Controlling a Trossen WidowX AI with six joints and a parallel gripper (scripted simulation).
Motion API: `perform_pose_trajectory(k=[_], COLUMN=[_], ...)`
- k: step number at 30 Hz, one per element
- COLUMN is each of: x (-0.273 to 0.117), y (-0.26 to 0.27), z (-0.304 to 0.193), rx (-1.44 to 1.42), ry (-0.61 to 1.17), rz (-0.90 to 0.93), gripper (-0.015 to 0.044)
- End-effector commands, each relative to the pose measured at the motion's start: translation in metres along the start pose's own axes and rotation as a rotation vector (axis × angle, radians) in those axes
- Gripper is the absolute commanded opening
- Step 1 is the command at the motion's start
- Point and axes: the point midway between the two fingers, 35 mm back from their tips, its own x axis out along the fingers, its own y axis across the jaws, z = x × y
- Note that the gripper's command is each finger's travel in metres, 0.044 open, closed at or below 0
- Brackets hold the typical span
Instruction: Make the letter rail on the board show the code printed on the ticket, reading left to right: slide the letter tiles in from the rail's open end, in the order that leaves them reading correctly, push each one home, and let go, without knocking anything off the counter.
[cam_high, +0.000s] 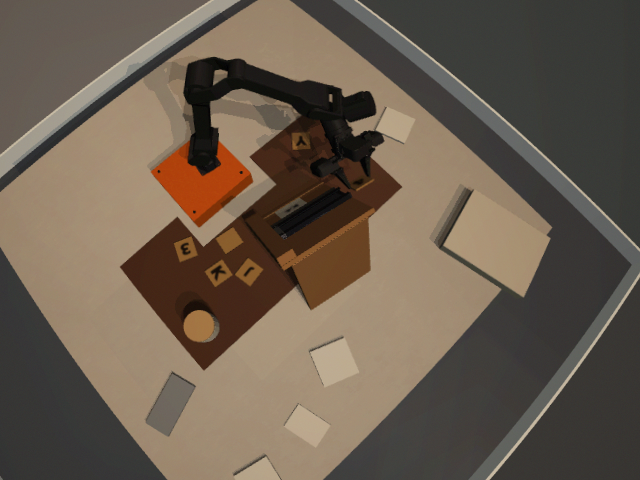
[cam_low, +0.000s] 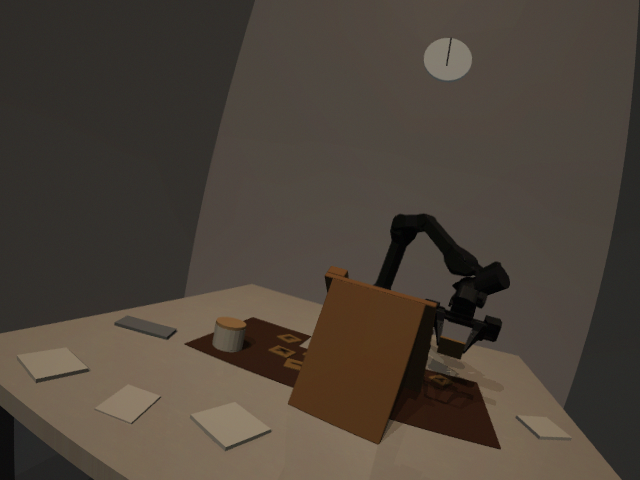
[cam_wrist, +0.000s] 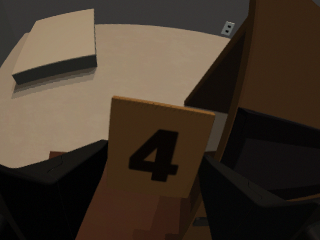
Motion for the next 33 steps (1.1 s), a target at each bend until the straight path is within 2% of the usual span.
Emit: perform_pose_trajectory(k=[1, 33], x=[-0.002, -0.001], y=[-0.002, -0.017], z=[0.002, 0.002], rx=[0.002, 0.001], ry=[-0.002, -0.002], rz=[0.007, 0.006], gripper=[0.0000, 0.0000])
